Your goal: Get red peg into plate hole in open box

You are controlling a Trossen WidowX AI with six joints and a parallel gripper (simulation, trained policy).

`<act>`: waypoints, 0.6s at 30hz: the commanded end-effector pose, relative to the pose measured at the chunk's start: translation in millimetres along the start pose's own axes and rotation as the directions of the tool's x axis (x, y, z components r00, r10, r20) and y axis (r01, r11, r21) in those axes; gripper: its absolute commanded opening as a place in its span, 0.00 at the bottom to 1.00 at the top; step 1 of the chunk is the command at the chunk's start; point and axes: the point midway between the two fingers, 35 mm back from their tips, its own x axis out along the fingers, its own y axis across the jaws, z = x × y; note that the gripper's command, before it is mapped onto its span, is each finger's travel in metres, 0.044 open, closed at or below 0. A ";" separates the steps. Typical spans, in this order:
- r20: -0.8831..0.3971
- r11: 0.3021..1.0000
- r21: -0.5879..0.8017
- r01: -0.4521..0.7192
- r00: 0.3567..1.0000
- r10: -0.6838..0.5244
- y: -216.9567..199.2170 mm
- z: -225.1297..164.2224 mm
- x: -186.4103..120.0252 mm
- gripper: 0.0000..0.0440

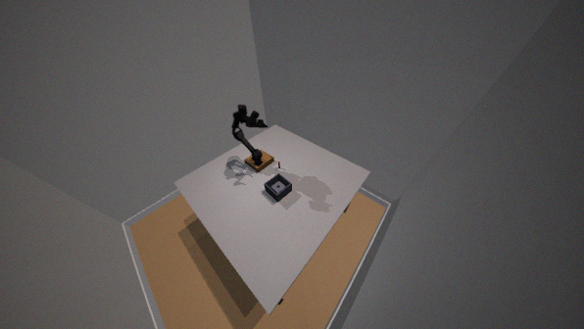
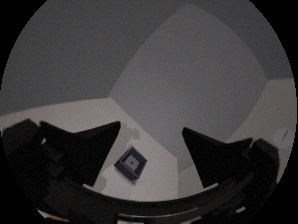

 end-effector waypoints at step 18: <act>-0.410 0.867 0.496 -0.041 0.870 0.276 52.4 -90.4 91.1 1.00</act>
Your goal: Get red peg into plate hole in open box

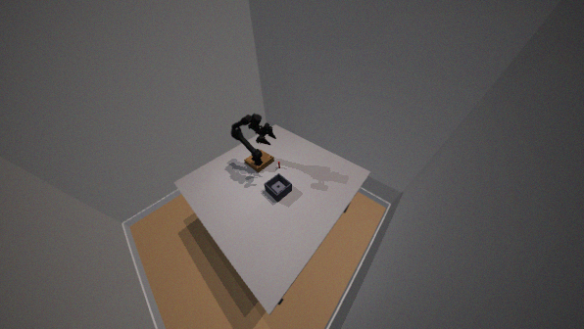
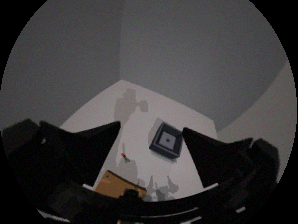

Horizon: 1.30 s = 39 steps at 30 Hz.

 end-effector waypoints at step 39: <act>-0.786 0.650 0.411 0.639 0.609 -0.102 73.1 -189.7 138.8 1.00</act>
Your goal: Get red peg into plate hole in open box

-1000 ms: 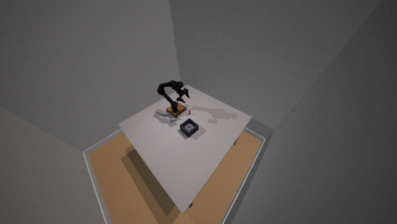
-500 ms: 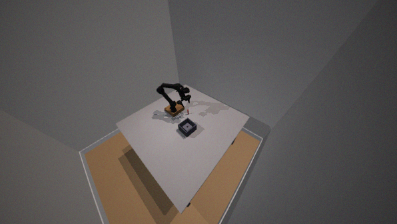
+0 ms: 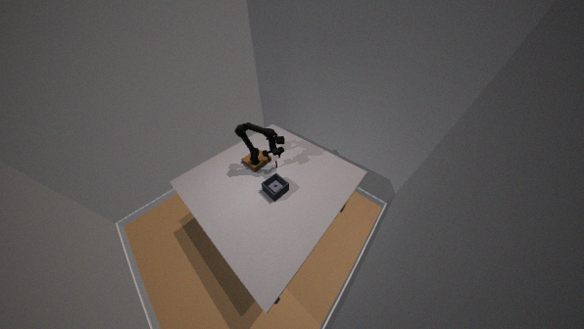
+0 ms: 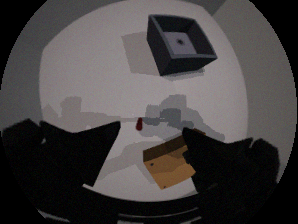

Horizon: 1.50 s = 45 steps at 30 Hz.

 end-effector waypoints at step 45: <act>-0.009 0.969 0.244 -0.029 0.999 0.033 22.1 -13.8 92.7 0.00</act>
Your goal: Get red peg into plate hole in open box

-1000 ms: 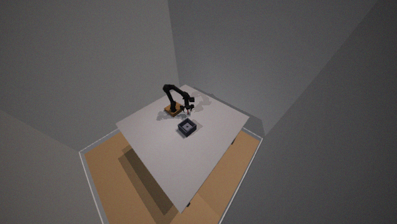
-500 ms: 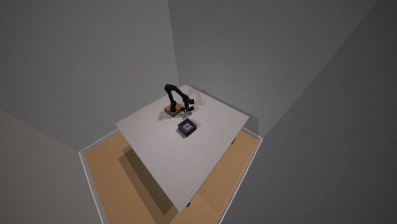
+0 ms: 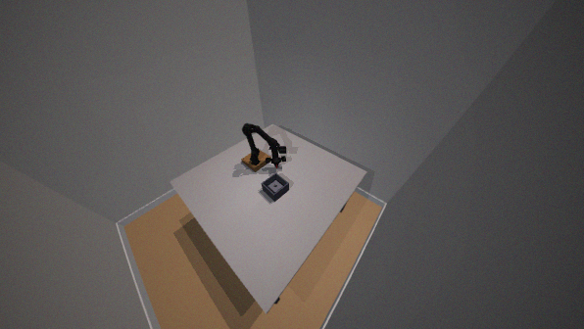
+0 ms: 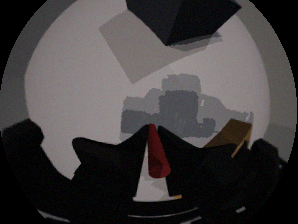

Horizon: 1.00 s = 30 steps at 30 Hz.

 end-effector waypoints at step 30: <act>0.260 0.995 -0.100 -0.017 0.965 0.042 10.6 112.8 -98.9 0.00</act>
